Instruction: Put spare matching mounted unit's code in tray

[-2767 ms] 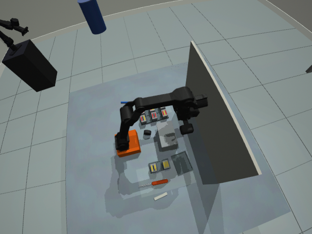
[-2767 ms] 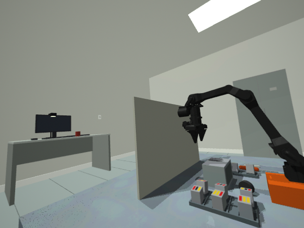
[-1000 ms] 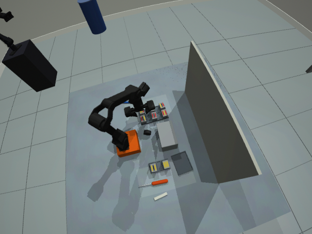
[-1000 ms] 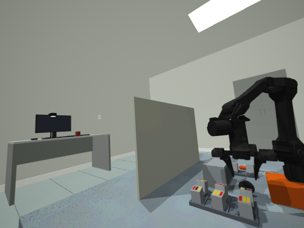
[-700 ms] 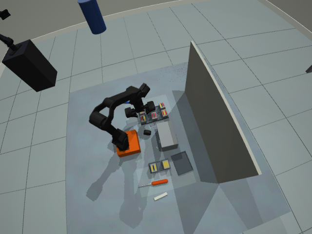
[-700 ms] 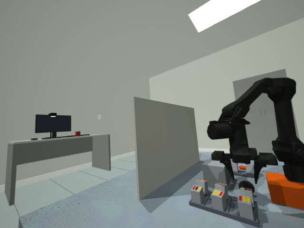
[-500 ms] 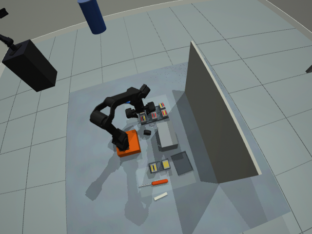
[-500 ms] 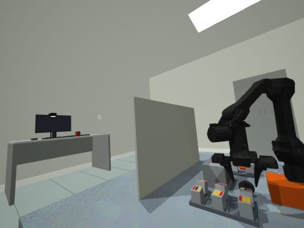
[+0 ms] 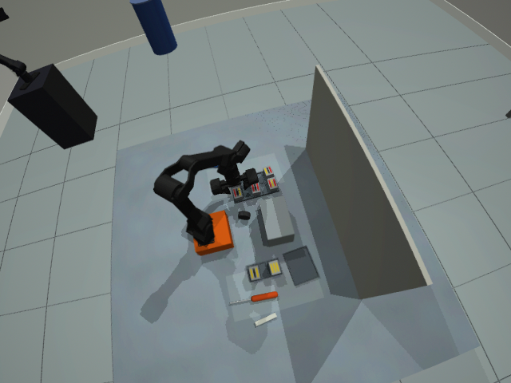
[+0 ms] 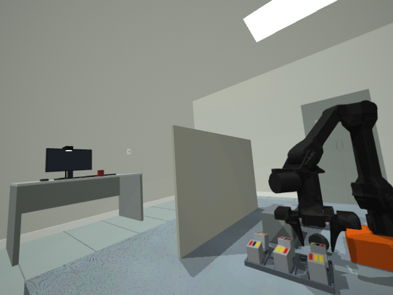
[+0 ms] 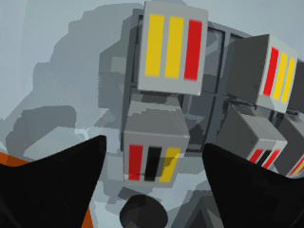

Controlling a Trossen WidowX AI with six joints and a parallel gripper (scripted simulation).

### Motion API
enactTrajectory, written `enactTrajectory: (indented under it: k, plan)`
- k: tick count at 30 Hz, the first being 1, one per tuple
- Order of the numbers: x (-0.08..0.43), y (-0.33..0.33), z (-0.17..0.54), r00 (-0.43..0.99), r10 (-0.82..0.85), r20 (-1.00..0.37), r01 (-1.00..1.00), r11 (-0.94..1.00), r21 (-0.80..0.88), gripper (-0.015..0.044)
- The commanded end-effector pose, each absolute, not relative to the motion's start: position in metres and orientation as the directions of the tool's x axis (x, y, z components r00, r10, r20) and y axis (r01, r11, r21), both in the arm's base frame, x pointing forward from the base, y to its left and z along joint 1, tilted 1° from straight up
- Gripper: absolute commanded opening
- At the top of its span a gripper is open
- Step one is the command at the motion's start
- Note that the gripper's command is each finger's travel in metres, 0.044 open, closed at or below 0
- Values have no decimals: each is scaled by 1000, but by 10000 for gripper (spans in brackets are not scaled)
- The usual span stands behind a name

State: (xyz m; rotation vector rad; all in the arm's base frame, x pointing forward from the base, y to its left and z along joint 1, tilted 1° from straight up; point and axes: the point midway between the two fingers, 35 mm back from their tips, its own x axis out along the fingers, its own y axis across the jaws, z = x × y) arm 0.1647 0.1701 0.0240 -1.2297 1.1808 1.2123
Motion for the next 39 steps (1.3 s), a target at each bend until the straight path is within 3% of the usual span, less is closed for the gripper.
enactTrajectory:
  k: [1, 24, 30, 37, 39]
  plan:
    - [165, 169, 16, 23, 3, -1000, -1000, -18, -23, 300]
    - [163, 167, -9, 23, 2, -1000, -1000, -18, -23, 300]
    - [163, 167, -8, 19, 4, -1000, -1000, -19, -19, 142]
    - [163, 167, -8, 19, 4, -1000, -1000, -19, -19, 96]
    - [163, 167, -8, 19, 4, -1000, -1000, -19, -19, 43]
